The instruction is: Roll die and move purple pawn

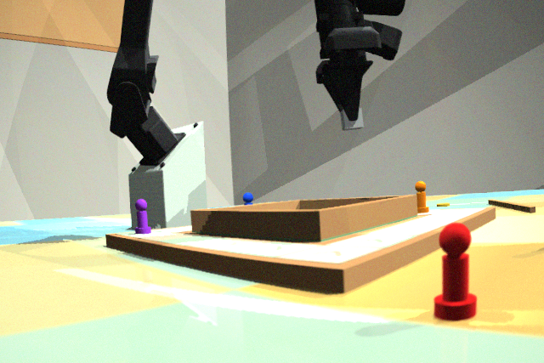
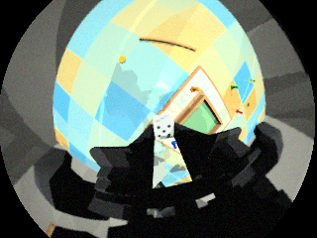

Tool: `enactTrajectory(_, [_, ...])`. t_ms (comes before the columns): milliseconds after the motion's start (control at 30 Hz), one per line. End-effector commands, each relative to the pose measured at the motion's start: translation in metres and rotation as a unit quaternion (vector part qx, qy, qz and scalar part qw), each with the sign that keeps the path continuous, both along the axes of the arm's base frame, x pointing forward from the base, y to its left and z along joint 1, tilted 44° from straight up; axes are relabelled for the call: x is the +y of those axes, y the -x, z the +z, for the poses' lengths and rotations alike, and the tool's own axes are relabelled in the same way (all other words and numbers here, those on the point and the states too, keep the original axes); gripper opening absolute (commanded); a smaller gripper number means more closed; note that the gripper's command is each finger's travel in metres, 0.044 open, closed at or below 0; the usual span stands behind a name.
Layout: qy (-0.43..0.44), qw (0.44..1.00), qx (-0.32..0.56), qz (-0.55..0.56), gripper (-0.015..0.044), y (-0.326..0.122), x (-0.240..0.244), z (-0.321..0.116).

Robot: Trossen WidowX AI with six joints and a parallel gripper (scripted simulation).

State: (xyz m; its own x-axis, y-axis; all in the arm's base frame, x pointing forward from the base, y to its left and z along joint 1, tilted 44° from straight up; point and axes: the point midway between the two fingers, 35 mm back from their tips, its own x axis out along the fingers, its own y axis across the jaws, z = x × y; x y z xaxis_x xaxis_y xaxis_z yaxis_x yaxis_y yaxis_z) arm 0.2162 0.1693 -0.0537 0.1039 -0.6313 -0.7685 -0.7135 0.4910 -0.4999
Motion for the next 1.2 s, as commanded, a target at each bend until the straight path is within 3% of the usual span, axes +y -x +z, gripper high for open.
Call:
enactTrajectory(0, [0.006, 0.999, 0.025, 0.032, 0.0, -0.009, -0.013, 0.008])
enactTrajectory(1167, [0.071, 0.922, 0.25, 0.288, 0.0, -0.055, -0.137, 0.079])
